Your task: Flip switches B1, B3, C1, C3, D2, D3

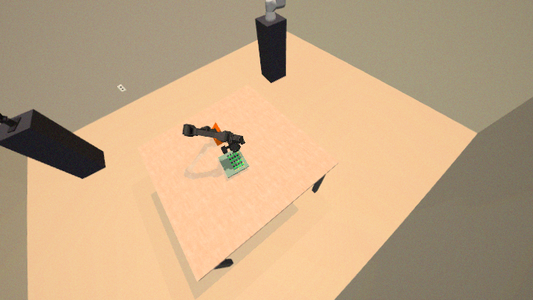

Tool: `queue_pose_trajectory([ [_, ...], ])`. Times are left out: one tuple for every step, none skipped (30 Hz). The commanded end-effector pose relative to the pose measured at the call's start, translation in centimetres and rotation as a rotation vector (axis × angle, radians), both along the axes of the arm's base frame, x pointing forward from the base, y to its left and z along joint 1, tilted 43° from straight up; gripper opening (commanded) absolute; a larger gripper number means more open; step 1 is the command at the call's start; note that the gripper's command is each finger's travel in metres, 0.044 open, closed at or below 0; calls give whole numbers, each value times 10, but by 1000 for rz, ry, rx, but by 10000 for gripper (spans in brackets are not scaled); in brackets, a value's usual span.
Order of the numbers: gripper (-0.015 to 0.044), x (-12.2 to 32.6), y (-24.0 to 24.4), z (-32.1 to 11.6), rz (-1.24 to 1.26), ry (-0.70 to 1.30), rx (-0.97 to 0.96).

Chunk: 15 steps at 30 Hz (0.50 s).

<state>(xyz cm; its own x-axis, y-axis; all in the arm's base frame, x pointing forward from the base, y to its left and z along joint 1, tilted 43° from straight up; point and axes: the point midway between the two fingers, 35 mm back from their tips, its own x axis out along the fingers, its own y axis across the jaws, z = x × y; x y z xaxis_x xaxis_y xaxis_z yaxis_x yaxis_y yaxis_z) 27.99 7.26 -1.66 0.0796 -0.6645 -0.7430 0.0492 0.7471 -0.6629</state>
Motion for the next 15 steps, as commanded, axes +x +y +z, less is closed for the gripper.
queue_pose_trajectory([
  [0,6,-18,17,-15,10,-2],
  [0,10,-27,26,-16,10,-3],
  [0,13,-34,31,-16,10,-5],
  [0,13,-36,33,-16,9,-5],
  [0,13,-36,33,-16,9,-5],
  [0,13,-36,33,-16,9,-5],
  [0,13,-36,33,-16,9,-5],
  [0,14,-37,31,-17,11,-5],
  [0,15,-43,25,-22,15,-5],
  [0,16,-52,15,-28,22,-5],
  [0,16,-58,9,-32,27,-6],
  [0,16,-59,7,-34,28,-6],
  [0,16,-59,7,-34,28,-6],
  [0,16,-59,7,-34,28,-6],
  [0,16,-59,7,-34,28,-6],
])
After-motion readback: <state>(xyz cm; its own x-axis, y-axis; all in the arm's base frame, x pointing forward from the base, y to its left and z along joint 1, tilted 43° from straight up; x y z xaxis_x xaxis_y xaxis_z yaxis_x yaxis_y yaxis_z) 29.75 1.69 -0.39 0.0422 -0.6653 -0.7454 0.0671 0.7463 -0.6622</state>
